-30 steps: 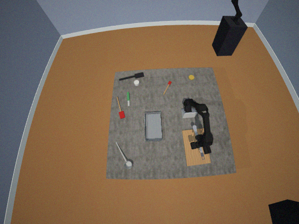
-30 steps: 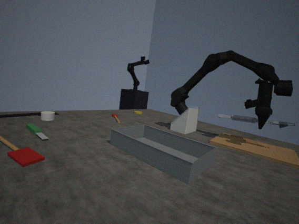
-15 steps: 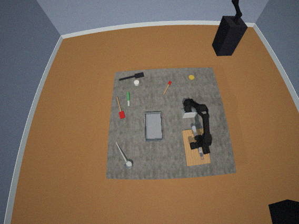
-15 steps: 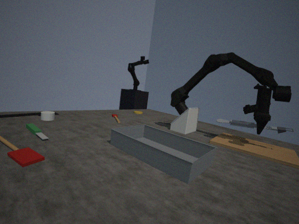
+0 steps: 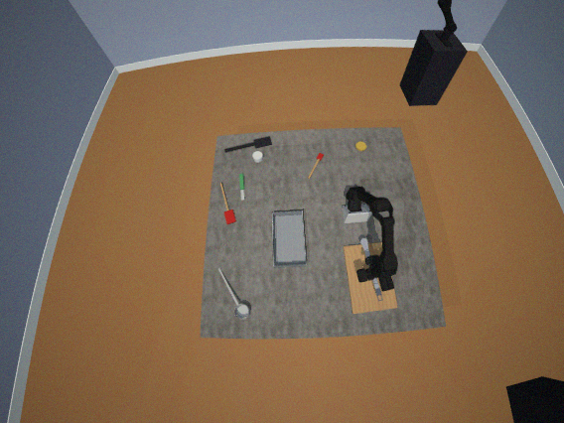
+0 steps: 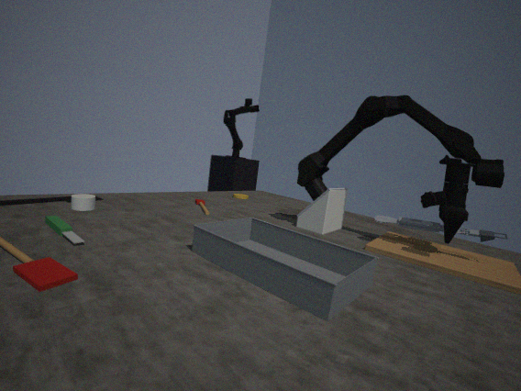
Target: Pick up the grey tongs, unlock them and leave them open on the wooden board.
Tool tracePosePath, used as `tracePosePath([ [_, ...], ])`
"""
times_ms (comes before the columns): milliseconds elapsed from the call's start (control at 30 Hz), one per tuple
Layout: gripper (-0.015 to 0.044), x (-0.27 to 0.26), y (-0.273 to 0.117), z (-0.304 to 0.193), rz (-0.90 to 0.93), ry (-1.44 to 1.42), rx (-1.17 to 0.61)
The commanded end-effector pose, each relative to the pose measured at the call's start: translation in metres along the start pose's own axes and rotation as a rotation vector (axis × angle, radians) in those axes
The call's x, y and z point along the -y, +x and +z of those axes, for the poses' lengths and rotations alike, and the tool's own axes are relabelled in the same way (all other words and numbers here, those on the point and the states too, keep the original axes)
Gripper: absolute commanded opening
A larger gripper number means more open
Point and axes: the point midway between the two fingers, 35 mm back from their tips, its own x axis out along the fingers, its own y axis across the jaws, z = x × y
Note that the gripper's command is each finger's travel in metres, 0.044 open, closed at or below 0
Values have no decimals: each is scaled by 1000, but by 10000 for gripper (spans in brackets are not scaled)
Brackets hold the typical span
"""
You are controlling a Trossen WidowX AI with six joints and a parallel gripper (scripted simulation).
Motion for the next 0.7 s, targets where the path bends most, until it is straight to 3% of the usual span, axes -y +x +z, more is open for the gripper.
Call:
tracePosePath([
  [0,-150,1,4,2,-4,6,0],
  [100,-150,1,4,2,-4,6,0],
  [667,296,0,3,1,0,0,2],
])
